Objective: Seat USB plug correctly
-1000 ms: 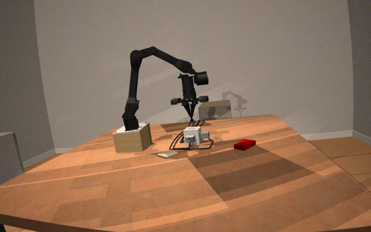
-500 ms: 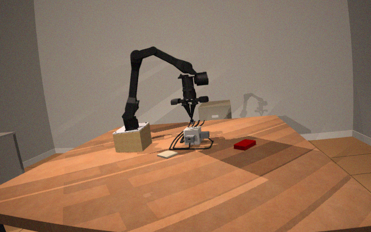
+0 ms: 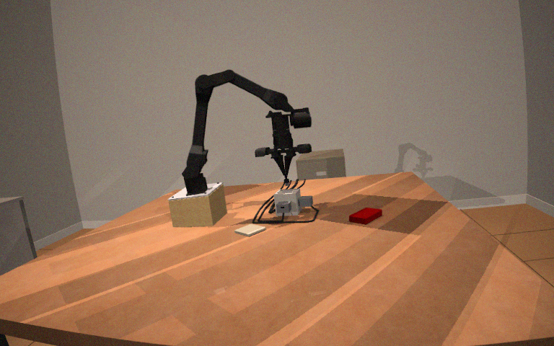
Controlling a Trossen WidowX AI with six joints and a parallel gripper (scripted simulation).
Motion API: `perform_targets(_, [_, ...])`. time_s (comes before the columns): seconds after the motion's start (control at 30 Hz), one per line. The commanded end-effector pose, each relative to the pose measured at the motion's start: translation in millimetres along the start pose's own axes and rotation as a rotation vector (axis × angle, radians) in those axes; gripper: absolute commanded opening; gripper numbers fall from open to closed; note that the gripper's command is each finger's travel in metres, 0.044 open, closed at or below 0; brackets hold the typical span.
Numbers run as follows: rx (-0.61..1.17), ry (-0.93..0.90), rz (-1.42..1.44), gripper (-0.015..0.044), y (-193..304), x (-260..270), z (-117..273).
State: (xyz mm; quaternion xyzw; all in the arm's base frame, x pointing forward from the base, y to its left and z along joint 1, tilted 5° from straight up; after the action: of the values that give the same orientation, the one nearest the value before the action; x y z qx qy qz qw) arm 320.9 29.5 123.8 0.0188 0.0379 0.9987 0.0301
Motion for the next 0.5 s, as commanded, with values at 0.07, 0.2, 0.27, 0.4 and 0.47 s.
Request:
perform_targets(0.07, [0.010,-0.001,0.000,0.0000,0.1,-0.1,-1.1])
perform_targets(0.2, [0.013,-0.001,0.001,0.0000,0.0,-0.1,-1.5])
perform_targets(0.27, [0.015,-0.002,0.001,0.0000,0.0,-0.1,-1.8])
perform_targets(0.4, [0.019,-0.002,0.002,0.0000,0.0,-0.1,-2.2])
perform_targets(0.47, [0.021,-0.003,0.002,0.0000,0.0,-0.1,-2.5])
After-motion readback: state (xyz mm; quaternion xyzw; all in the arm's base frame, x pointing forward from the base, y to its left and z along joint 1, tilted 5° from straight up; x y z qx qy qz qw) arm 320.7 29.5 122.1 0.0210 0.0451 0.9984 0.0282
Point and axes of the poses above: the point midway between the two fingers, 35 mm back from their tips, its own z axis back along the fingers, its own x axis across the jaws, y = z × x, the point moved 8 cm from there along z, back along the fingers, and after that the axes turned 12 degrees about z, right-handed, at the moved point
